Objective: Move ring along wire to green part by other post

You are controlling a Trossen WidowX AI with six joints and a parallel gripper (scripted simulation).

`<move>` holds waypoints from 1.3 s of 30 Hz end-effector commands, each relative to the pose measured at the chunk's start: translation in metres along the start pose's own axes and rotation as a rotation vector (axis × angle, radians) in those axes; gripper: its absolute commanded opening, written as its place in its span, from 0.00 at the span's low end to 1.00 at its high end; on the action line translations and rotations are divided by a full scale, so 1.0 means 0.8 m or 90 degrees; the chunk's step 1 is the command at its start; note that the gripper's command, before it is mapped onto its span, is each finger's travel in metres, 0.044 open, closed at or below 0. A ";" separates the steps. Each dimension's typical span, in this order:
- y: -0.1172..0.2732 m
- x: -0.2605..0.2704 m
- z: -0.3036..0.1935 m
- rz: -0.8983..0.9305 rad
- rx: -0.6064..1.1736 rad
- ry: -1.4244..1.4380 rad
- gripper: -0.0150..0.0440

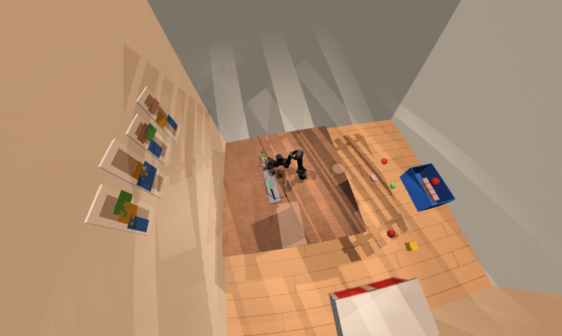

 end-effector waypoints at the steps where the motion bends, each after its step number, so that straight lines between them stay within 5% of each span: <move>1: 0.000 0.009 0.002 0.002 -0.005 -0.012 0.00; 39: 0.016 0.124 0.042 0.055 0.054 -0.397 0.00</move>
Point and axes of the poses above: the point midway between the two fingers, 35 mm back from their tips, its own y axis back along the fingers, its own x axis across the jaws, z = x × y, the point moved 9 cm from there along y, back along the fingers, and after that the axes turned 3 degrees about -y, right-handed, at the moved point
